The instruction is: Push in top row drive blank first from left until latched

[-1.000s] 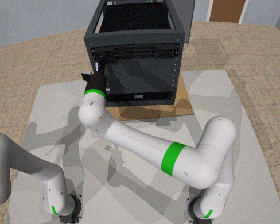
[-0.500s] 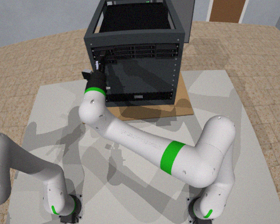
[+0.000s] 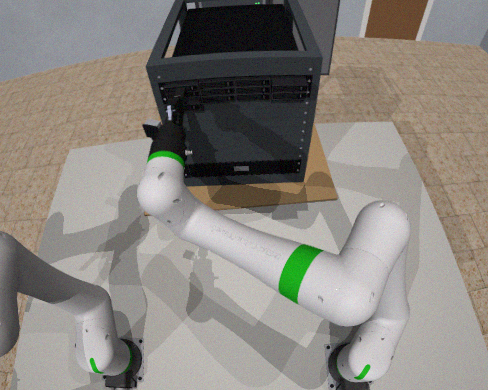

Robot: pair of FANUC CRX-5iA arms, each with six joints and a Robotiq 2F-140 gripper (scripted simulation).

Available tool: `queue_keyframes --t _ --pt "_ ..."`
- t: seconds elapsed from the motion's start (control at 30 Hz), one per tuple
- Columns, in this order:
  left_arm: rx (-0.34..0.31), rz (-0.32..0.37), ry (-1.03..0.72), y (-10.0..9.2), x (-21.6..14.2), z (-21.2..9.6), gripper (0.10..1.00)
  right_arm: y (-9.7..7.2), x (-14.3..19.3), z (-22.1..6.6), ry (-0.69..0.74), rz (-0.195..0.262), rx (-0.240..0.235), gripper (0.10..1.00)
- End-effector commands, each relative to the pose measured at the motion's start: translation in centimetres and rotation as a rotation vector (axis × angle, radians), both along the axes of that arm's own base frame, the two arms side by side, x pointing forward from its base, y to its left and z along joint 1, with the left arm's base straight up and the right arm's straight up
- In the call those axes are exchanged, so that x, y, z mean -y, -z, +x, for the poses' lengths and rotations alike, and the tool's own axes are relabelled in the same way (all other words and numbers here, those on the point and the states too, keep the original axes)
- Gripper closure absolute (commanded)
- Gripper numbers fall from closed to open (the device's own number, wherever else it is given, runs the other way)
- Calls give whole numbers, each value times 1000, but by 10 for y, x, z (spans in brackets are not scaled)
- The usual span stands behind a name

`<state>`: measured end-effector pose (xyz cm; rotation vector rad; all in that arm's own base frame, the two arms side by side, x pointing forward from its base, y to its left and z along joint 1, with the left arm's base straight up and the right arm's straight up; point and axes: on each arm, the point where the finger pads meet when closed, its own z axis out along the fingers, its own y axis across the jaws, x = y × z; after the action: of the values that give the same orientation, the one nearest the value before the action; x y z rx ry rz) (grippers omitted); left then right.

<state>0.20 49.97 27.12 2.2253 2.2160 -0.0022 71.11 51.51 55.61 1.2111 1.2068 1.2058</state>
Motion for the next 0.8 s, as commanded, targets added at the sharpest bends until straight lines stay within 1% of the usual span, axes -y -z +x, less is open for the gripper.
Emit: queue_keyframes --t 0.0,0.77 --pt "0 2 0 -1 0 0 98 -2 0 0 0 1 1 999" --pt "0 2 0 -1 0 0 98 -2 0 4 0 1 1 999"
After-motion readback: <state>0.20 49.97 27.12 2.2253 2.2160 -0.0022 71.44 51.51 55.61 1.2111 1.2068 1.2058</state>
